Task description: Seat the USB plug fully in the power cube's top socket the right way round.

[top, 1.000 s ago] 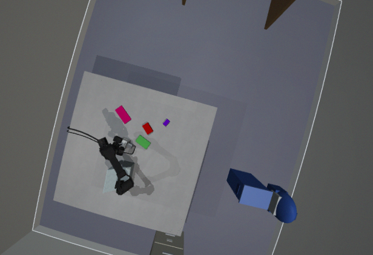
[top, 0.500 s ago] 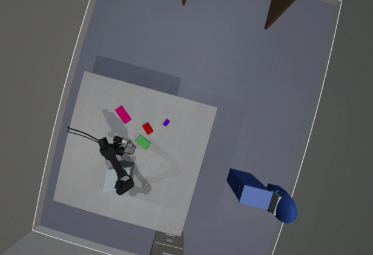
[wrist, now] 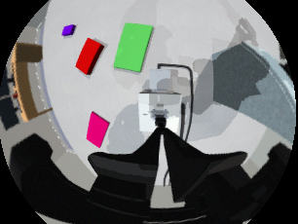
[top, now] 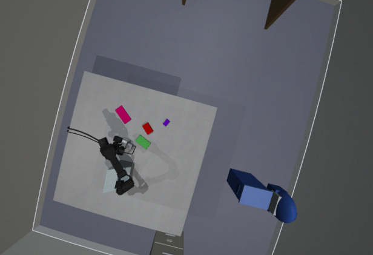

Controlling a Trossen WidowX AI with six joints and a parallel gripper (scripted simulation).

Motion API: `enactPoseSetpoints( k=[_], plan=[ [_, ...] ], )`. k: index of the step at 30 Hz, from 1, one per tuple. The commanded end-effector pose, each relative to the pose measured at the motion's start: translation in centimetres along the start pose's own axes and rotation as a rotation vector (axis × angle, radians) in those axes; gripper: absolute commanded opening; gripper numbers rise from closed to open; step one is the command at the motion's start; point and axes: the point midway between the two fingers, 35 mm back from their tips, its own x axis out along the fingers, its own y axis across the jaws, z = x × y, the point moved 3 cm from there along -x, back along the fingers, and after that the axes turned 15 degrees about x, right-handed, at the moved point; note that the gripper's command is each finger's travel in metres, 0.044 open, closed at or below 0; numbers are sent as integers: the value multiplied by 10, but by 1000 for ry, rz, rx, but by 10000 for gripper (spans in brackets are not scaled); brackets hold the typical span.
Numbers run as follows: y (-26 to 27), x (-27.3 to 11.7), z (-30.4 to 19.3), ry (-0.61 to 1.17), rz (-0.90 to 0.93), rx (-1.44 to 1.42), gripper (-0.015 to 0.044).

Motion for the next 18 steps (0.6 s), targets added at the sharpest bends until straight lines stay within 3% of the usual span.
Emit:
enactPoseSetpoints(
  k=[1,18],
  plan=[
    [0,0,0,5,-2,-5,0],
    [0,2,0,13,-5,-17,0]
  ],
)
